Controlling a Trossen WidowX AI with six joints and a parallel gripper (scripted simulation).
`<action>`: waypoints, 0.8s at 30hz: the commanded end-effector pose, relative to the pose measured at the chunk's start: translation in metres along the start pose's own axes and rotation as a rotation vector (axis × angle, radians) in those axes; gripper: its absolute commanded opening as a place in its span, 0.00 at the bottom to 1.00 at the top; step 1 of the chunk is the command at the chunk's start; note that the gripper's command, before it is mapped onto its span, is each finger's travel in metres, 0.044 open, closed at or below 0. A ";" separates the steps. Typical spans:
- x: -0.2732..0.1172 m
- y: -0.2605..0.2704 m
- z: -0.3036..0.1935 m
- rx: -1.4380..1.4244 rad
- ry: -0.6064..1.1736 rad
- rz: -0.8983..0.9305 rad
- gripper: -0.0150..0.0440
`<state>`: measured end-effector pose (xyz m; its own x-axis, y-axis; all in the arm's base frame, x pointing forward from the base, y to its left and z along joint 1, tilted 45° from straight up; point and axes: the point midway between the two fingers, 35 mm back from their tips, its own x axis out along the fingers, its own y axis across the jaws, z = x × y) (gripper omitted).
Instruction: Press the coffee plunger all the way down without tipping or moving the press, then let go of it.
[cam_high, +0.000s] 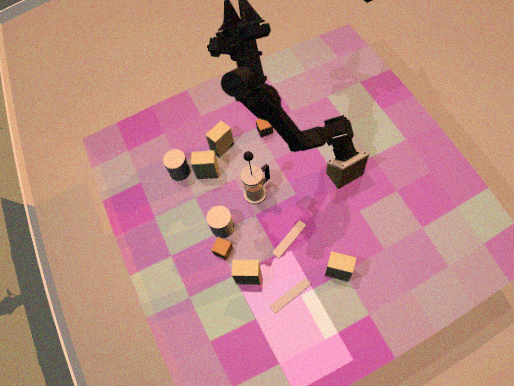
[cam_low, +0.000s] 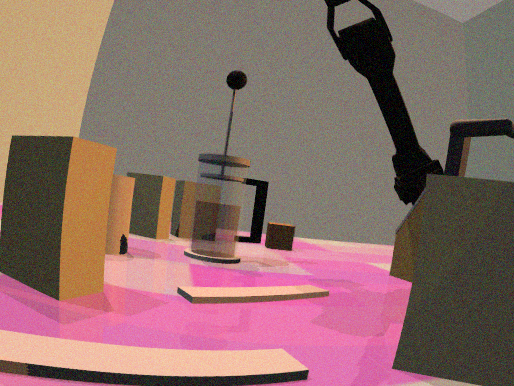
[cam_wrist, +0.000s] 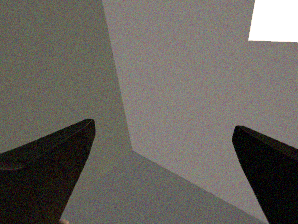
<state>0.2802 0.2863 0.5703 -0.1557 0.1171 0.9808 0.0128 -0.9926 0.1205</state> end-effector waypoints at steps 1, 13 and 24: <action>0.001 0.000 -0.001 0.002 0.002 0.002 0.98; 0.056 0.031 -0.092 0.142 0.152 0.166 1.00; 0.091 0.072 -0.174 0.321 0.299 0.295 1.00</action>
<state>0.1118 0.2320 0.6364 -0.3559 -0.1919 0.9146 0.3529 -0.9338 -0.0586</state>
